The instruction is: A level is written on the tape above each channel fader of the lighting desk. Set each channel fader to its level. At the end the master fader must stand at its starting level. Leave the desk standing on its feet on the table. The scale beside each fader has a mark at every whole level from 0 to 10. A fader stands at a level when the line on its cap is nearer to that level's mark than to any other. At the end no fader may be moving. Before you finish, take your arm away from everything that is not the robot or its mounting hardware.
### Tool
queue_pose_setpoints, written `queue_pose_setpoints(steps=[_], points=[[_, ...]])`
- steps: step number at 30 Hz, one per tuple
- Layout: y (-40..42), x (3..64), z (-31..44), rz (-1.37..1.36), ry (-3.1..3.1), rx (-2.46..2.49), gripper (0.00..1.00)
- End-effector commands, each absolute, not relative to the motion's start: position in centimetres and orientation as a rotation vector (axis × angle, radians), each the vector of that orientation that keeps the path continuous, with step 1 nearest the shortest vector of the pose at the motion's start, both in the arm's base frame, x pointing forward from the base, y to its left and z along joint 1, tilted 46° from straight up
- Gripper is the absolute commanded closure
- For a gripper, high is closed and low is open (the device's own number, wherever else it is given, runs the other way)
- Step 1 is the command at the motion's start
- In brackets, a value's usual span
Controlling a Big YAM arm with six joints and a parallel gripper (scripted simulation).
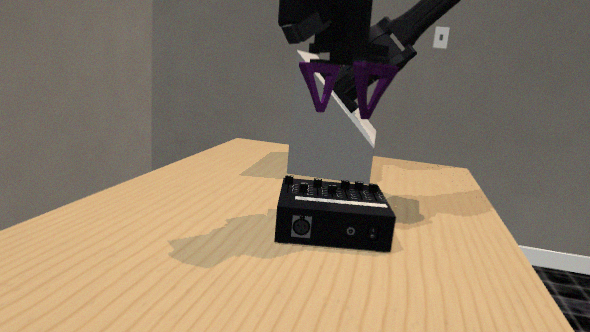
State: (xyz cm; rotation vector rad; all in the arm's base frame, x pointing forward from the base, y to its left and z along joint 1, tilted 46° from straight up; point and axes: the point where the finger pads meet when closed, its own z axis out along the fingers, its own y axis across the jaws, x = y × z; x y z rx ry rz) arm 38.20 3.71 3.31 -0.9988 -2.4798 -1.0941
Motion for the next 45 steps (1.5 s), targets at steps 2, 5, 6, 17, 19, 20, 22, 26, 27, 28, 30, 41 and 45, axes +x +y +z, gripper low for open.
queue_pose_setpoints(steps=[2, 5, 6, 17, 19, 20, 22, 26, 27, 28, 30, 41, 45], points=[[2.1, 40.0, 4.6, -0.974, -2.223, -1.347, 0.00], [2.0, 40.2, 4.9, -0.935, -2.139, -1.432, 0.00], [2.0, 40.2, 4.9, -0.935, -2.139, -1.432, 0.00], [1.8, 39.7, 5.3, -0.754, -1.726, -1.819, 0.00], [1.8, 39.7, 5.3, -0.754, -1.726, -1.819, 0.00], [1.8, 39.7, 5.3, -0.754, -1.727, -1.818, 0.00], [1.9, 39.7, 5.2, -0.754, -1.731, -1.814, 0.00], [3.3, 39.1, 4.4, -0.754, -1.798, -1.735, 0.00], [3.5, 39.0, 3.8, -0.756, -1.820, -1.708, 0.00], [3.6, 39.0, 3.5, -0.769, -1.855, -1.675, 0.00], [4.0, 39.5, 3.3, -0.822, -1.966, -1.584, 0.00], [6.8, 41.8, 1.2, -1.052, -2.491, -1.006, 0.00], [8.4, 41.0, -0.5, -1.110, -2.630, -0.775, 0.00]])
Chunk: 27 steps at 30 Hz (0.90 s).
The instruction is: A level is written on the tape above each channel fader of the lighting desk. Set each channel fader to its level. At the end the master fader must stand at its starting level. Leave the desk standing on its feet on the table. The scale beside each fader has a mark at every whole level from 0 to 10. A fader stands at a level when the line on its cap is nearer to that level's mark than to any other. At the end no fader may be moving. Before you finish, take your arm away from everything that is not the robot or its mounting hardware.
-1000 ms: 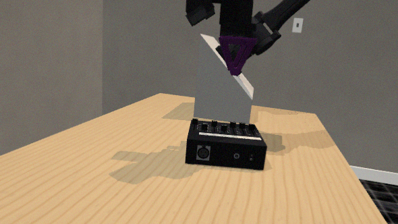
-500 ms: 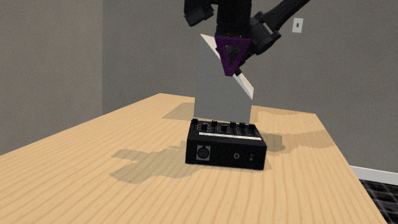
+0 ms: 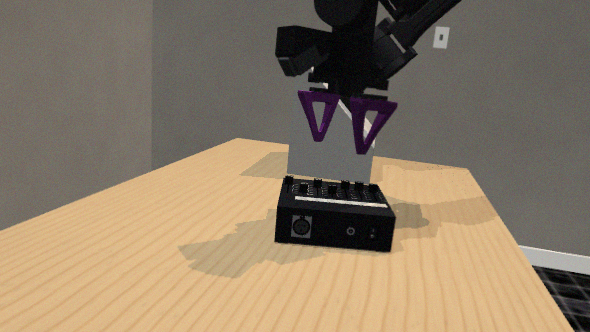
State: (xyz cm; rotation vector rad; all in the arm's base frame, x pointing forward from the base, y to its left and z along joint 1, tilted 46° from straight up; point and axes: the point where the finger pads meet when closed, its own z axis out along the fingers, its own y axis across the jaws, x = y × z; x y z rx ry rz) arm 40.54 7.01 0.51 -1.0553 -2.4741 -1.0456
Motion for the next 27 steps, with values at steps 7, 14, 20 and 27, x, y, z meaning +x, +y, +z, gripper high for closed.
queue_pose_setpoints(steps=[7, 14, 20, 27], points=[[9.7, 41.5, -1.2, -1.197, -2.838, -0.318, 0.00], [9.8, 41.5, -1.3, -1.239, -2.946, 0.121, 1.00], [9.8, 41.5, -1.3, -1.245, -2.961, 0.301, 1.00], [9.8, 40.9, -1.6, -1.243, -2.951, 0.293, 1.00]])
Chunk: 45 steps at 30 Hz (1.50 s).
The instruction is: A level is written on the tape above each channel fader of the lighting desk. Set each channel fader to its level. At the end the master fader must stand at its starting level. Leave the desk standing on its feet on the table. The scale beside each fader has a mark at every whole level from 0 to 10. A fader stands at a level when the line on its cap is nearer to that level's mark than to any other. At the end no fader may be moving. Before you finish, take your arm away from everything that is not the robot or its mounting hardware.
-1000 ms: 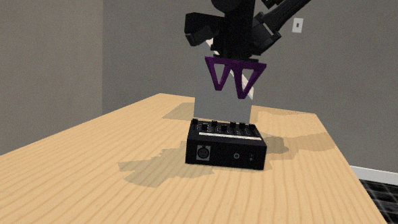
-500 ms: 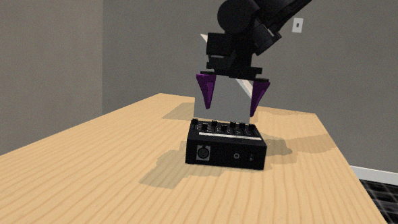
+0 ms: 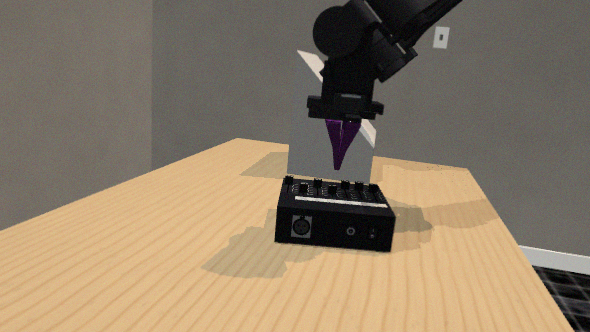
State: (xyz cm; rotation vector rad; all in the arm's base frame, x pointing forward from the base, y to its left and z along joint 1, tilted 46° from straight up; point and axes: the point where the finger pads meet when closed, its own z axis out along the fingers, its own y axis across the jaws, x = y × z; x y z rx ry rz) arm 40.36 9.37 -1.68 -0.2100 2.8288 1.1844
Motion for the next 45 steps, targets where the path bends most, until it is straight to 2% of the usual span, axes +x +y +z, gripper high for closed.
queue_pose_setpoints(steps=[1, 45], points=[[9.82, 40.93, -1.58, 1.186, 2.815, -0.279, 1.00], [10.35, 40.61, -2.44, 1.187, 2.819, -0.255, 1.00]])
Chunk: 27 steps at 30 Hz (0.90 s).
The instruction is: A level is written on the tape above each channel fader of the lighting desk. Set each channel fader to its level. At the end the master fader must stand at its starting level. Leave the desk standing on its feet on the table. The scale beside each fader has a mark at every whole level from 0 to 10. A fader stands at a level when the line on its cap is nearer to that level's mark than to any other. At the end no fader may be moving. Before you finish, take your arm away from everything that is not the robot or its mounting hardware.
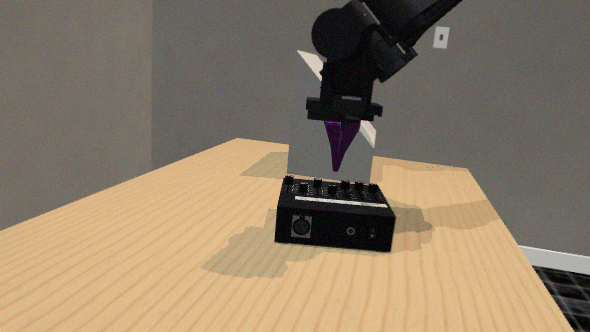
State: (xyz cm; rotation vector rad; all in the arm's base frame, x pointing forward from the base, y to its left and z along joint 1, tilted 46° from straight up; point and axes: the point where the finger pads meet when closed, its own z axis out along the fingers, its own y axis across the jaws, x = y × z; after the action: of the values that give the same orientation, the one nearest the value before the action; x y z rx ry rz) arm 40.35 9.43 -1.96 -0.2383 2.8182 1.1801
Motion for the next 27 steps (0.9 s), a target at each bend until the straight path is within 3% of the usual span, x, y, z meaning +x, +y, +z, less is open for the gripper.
queue_pose_setpoints(steps=[1, 27], points=[[10.4, 40.6, -2.5, 1.187, 2.819, -0.254, 1.00], [11.4, 40.4, -3.6, 1.189, 2.822, -0.253, 1.00]])
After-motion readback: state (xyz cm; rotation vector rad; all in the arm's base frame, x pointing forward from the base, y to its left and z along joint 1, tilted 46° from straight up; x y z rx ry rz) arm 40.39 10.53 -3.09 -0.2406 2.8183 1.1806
